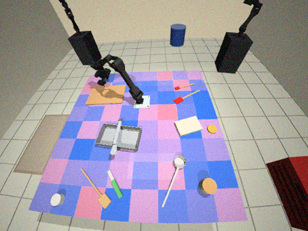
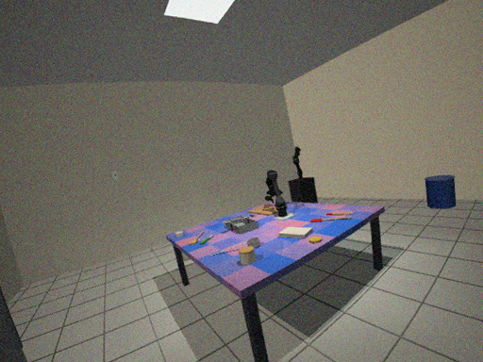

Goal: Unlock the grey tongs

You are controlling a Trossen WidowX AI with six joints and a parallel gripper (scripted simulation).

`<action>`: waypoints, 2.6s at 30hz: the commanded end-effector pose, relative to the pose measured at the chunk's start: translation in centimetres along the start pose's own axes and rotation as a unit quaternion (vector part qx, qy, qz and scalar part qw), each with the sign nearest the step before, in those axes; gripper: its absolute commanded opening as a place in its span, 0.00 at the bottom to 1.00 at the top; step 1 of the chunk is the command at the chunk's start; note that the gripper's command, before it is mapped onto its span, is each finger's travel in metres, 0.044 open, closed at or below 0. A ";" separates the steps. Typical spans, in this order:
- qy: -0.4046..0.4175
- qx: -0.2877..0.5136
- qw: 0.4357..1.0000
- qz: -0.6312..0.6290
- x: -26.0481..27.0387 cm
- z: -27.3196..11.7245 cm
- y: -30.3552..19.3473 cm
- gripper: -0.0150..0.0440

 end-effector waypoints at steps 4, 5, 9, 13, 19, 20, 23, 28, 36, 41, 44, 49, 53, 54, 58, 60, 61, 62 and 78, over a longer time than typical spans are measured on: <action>0.084 0.016 0.991 0.106 9.5 -2.7 2.3 0.69; 0.093 0.022 0.988 0.119 10.6 -3.0 2.3 0.69; 0.122 0.051 0.978 0.164 15.3 -4.5 2.4 0.69; 0.143 0.089 0.963 0.209 19.9 -6.2 1.8 0.69; 0.155 0.155 0.937 0.273 26.3 -8.9 -0.2 0.69; 0.153 0.166 0.931 0.286 27.4 -9.4 -0.6 0.69; 0.144 0.200 0.915 0.320 30.3 -10.9 -2.1 0.69; 0.123 0.249 0.890 0.363 34.7 -13.6 -5.1 0.69; 0.065 0.311 0.856 0.407 39.8 -17.4 -10.9 0.69; 0.065 0.317 0.863 0.387 40.9 -18.3 -12.5 0.69; 0.025 0.335 0.844 0.419 41.9 -19.2 -14.2 0.69; -0.117 0.353 0.771 0.516 44.2 -21.8 -19.8 0.69; -0.140 0.350 0.759 0.530 44.4 -22.2 -20.7 0.69; -0.140 0.350 0.759 0.530 44.4 -22.2 -20.7 0.69; -0.140 0.350 0.759 0.530 44.4 -22.2 -20.7 0.69; -0.140 0.350 0.759 0.530 44.4 -22.2 -20.7 0.69; -0.139 0.351 0.759 0.530 44.3 -22.1 -20.6 0.69; -0.138 0.351 0.759 0.531 44.2 -22.0 -20.3 0.69; -0.141 0.351 0.758 0.531 44.6 -20.9 -21.0 0.69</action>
Point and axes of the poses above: the point midway between the two fingers, 35 mm back from their tips, its own z axis out along the fingers, its own x axis across the jaws, y = z × x, the point moved 10 cm from there along -z, back along the fingers, and after that the axes turned 3 degrees about -z, right-handed, at the moved point
